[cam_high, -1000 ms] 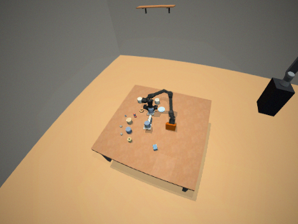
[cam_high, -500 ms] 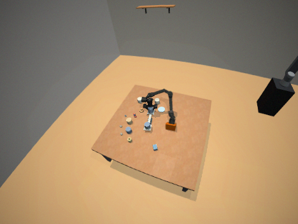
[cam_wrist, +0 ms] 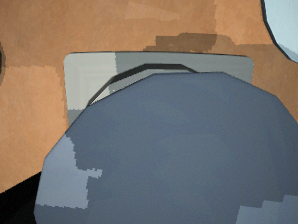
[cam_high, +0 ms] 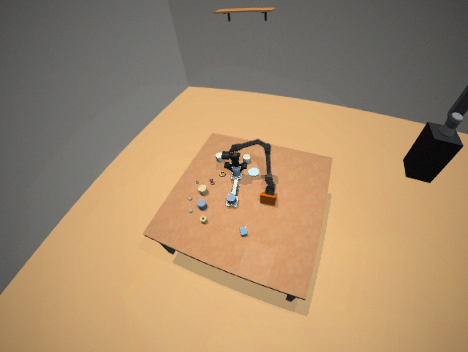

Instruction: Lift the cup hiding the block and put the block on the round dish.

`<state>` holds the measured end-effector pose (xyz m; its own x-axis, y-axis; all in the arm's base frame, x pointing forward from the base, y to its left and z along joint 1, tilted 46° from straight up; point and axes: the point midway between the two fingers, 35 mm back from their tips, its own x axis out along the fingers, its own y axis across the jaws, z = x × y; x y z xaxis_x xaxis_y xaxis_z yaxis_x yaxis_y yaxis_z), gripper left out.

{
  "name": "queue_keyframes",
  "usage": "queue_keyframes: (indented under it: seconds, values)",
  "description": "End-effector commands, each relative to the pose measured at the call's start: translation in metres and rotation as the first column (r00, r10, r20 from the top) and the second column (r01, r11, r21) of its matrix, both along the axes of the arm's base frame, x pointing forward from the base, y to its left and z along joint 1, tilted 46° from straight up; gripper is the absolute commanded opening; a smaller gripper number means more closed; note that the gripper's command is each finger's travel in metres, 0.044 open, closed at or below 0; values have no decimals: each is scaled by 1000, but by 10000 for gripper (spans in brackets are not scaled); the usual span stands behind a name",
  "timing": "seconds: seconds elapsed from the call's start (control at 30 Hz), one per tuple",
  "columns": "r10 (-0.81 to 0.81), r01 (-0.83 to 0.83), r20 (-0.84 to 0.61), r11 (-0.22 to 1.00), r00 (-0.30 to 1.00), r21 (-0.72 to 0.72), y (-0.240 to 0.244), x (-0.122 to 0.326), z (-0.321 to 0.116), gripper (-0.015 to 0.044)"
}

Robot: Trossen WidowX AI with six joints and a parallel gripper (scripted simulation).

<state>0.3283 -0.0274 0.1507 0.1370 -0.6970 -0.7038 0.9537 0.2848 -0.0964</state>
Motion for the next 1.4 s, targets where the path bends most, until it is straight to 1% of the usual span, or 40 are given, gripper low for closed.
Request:
queue_keyframes:
  seconds: [0.0, 1.37]
  values:
    - [6, -6, 23, 1000, 1000, -1, 5, 3, 8, 0]
    - [61, -61, 15, 998, 998, -1, 42, -7, 45, 0]
